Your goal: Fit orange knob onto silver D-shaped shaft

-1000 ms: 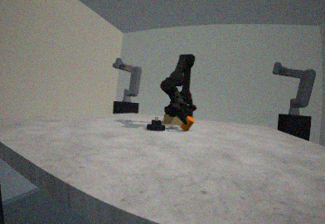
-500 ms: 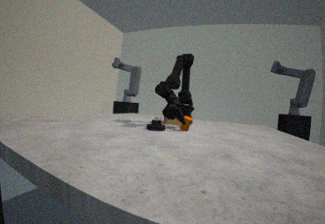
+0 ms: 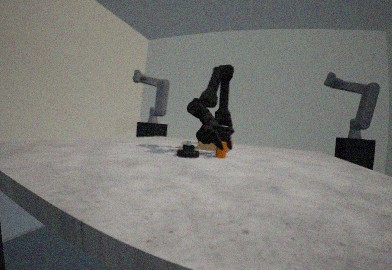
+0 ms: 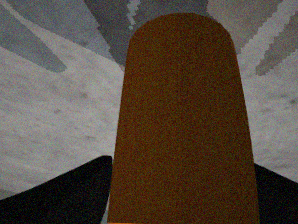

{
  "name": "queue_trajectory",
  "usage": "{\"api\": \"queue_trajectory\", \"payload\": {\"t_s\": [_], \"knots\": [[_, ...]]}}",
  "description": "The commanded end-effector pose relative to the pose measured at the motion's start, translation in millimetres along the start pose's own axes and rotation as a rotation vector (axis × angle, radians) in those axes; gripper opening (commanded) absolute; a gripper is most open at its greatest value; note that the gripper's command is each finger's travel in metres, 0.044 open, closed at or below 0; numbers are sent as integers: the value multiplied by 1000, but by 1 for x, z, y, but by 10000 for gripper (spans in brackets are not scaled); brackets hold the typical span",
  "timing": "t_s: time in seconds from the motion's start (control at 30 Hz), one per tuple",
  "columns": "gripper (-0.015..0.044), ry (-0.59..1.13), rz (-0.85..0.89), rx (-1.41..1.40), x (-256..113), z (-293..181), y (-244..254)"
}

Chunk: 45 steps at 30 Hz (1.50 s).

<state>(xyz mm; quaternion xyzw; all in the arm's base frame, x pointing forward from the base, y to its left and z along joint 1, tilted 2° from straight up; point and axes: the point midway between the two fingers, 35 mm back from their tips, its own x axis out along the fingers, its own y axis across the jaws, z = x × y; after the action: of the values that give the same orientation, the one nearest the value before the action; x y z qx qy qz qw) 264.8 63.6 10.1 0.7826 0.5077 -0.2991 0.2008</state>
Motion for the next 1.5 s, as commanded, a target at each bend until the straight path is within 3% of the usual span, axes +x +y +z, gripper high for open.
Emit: {"api": "queue_trajectory", "payload": {"t_s": [0.0,0.2,0.43,0.63,0.83,1.03,1.33,1.47], "knots": [[260,1,1,-1,0,0,0],[260,1,1,-1,0,0,0],[440,1,1,-1,0,0,0],[440,1,1,-1,-2,-2,1],[440,0,1,-1,-54,-56,1],[440,-14,-3,3,-56,-58,0],[440,-736,-11,13,-70,-68,-1],[440,-790,2,0,-74,-70,-1]]}}
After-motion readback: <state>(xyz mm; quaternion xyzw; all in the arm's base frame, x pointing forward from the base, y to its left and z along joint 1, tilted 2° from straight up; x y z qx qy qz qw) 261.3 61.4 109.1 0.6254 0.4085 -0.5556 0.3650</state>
